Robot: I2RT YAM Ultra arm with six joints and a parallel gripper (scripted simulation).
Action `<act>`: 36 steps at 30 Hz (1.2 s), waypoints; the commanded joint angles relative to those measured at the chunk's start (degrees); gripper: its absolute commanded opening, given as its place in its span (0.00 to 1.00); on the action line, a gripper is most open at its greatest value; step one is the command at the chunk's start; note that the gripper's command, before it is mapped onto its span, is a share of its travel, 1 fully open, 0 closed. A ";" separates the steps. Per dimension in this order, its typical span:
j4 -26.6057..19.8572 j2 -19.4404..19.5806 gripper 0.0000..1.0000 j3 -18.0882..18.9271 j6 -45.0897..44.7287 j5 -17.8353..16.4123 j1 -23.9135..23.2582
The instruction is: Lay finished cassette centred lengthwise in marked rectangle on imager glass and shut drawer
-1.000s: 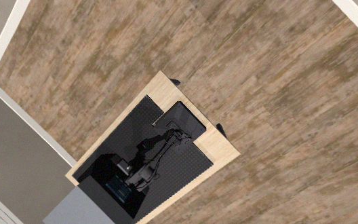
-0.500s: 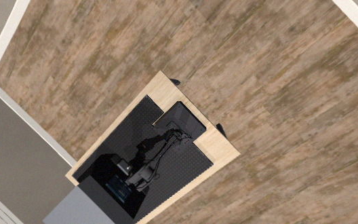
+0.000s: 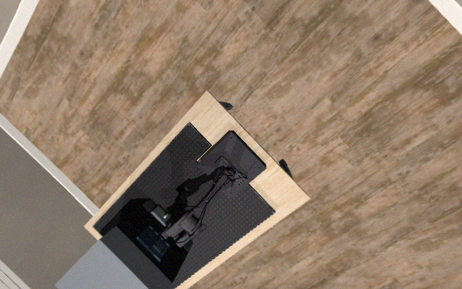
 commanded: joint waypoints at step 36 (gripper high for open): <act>-2.36 -8.56 0.35 -6.09 0.22 -0.84 -0.46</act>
